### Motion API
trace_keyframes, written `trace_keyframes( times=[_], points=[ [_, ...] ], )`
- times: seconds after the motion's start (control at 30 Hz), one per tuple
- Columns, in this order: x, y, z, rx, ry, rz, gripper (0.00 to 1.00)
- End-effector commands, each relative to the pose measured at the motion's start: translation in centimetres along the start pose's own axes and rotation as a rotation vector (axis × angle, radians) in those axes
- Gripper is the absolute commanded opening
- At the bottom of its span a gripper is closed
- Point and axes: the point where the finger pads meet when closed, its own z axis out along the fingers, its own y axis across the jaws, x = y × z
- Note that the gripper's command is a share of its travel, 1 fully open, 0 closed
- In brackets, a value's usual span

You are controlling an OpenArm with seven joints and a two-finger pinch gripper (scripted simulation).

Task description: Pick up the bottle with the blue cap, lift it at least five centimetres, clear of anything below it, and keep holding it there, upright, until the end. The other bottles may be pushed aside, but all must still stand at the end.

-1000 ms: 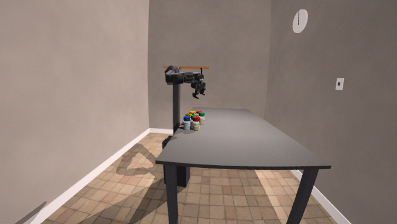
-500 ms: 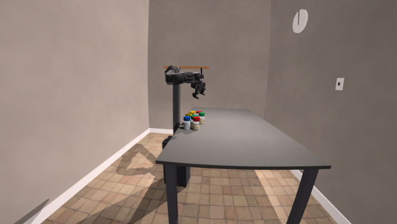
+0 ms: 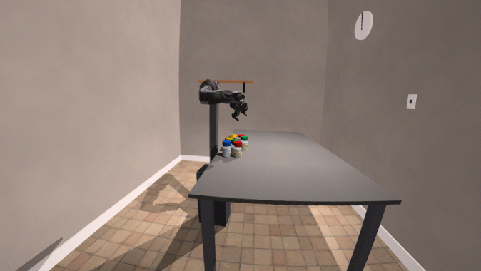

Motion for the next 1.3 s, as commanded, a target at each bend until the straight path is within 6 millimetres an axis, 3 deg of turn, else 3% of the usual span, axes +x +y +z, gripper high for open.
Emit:
trace_keyframes(
  times=[0.0,0.17,0.5,0.73,1.07,1.27],
  points=[
    [-0.1,0.6,-0.3,-0.03,-0.009,0.005,0.45],
    [-0.1,0.6,-0.3,-0.03,-0.009,0.005,0.45],
    [2.1,1.7,1.1,-0.209,0.077,0.156,0.45],
    [2.1,1.7,1.1,-0.209,0.077,0.156,0.45],
    [3.3,1.9,1.3,-0.379,0.123,0.347,0.45],
    [3.3,1.9,1.3,-0.379,0.123,0.347,0.45]
  ],
)
